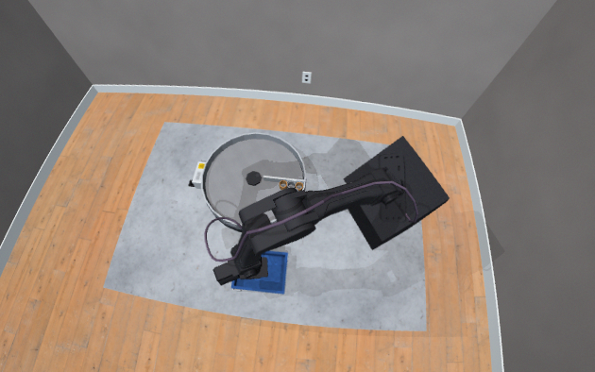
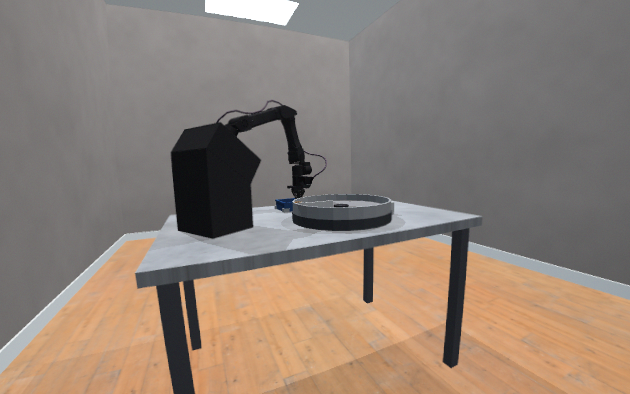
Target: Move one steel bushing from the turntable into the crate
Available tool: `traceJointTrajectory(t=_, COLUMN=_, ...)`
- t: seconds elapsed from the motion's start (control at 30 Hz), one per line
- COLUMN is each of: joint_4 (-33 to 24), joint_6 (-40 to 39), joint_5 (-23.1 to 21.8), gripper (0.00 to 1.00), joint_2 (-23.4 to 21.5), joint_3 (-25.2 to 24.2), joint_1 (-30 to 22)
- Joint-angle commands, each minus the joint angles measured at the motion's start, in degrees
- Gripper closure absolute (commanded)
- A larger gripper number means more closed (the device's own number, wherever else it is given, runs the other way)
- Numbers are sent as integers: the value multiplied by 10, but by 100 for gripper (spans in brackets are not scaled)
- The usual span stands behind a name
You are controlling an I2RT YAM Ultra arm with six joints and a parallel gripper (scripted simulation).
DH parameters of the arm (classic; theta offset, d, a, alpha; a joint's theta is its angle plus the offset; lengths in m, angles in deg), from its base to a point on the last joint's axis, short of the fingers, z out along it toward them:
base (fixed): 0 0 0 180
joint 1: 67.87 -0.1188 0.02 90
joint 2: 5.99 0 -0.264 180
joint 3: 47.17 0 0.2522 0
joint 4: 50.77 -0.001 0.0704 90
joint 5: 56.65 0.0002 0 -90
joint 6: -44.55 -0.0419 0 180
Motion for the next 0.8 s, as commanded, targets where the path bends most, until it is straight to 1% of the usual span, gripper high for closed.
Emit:
traceJointTrajectory(t=0.0, joint_4=9, joint_6=3, joint_5=1, gripper=100, joint_2=-10, joint_3=-15, joint_1=8)
traceJointTrajectory(t=0.77, joint_4=16, joint_6=1, joint_5=3, gripper=100, joint_2=-15, joint_3=-24, joint_1=4)
